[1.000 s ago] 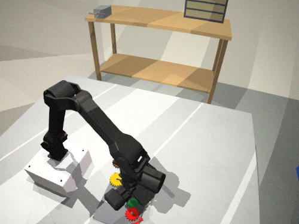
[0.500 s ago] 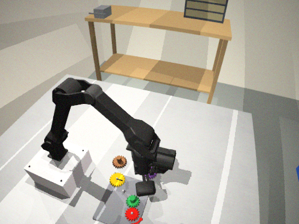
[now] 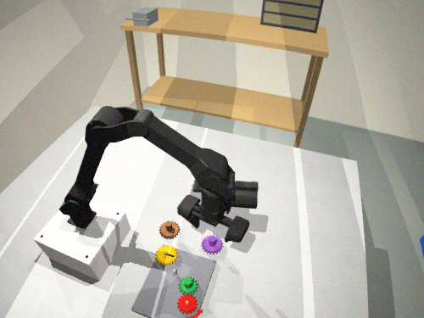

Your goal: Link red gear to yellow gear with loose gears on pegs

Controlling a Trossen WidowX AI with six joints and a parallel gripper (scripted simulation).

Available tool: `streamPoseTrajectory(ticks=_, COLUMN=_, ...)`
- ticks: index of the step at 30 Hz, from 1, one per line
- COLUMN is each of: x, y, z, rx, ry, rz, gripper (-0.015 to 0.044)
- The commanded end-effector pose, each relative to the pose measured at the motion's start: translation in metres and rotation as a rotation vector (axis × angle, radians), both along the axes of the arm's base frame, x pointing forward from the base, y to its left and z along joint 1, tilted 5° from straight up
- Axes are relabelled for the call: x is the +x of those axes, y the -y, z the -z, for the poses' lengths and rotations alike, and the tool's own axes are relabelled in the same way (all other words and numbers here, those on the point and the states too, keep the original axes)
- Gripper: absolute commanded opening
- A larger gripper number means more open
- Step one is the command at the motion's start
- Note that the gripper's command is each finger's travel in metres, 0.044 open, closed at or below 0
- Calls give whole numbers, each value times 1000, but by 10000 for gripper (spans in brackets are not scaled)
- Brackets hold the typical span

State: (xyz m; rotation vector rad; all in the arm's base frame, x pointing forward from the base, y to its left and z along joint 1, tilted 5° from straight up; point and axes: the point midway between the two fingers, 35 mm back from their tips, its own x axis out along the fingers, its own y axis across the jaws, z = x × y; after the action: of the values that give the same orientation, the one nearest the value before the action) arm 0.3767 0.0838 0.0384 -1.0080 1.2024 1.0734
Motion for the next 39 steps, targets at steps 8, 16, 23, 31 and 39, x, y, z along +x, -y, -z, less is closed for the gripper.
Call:
streamPoseTrajectory(ticks=8, x=0, y=-7, z=2, rx=-10, ry=9, rz=-112, gripper=440)
streamPoseTrajectory(ticks=16, x=1, y=-9, z=23, rx=-10, ry=9, rz=-112, gripper=440)
streamPoseTrajectory(ticks=23, x=2, y=-10, z=29, rx=-10, ry=9, rz=-112, gripper=440)
streamPoseTrajectory(ticks=31, x=2, y=-11, z=41, rx=-9, ry=9, rz=-112, gripper=440)
streamPoseTrajectory(ticks=39, x=2, y=-12, z=50, rx=-9, ry=8, rz=-112, gripper=440)
